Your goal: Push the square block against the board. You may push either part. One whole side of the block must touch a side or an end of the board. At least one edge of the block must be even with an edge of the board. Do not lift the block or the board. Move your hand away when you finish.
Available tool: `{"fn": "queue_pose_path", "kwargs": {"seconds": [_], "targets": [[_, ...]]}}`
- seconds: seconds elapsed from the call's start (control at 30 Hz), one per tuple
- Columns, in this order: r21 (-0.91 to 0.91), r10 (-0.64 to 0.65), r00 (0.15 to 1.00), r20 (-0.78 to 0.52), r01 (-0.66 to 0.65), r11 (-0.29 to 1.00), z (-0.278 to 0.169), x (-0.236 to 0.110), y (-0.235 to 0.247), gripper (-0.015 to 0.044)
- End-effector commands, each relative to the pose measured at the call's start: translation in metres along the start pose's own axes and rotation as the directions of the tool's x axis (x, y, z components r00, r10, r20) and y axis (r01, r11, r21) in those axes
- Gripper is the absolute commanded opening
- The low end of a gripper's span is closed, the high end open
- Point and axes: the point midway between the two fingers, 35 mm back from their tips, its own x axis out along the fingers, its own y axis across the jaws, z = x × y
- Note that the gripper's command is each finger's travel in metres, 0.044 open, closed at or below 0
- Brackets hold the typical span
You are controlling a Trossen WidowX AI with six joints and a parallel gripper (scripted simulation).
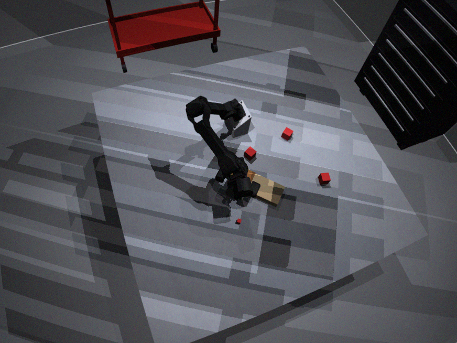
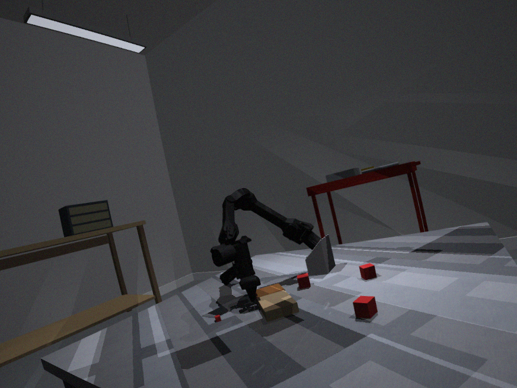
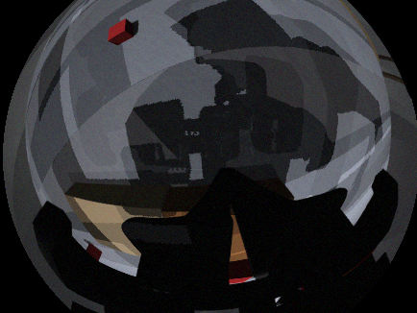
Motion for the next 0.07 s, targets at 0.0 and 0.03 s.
{"fn": "queue_pose_path", "kwargs": {"seconds": [0.0, 0.03], "targets": [[0.002, -0.002, 1.0, -0.005, 0.002, 1.0, 0.002, 0.0011, -0.0005, 0.0], [0.002, -0.001, 1.0, -0.005, 0.001, 1.0, 0.0037, 0.0011, -0.0004, 0.0]]}}
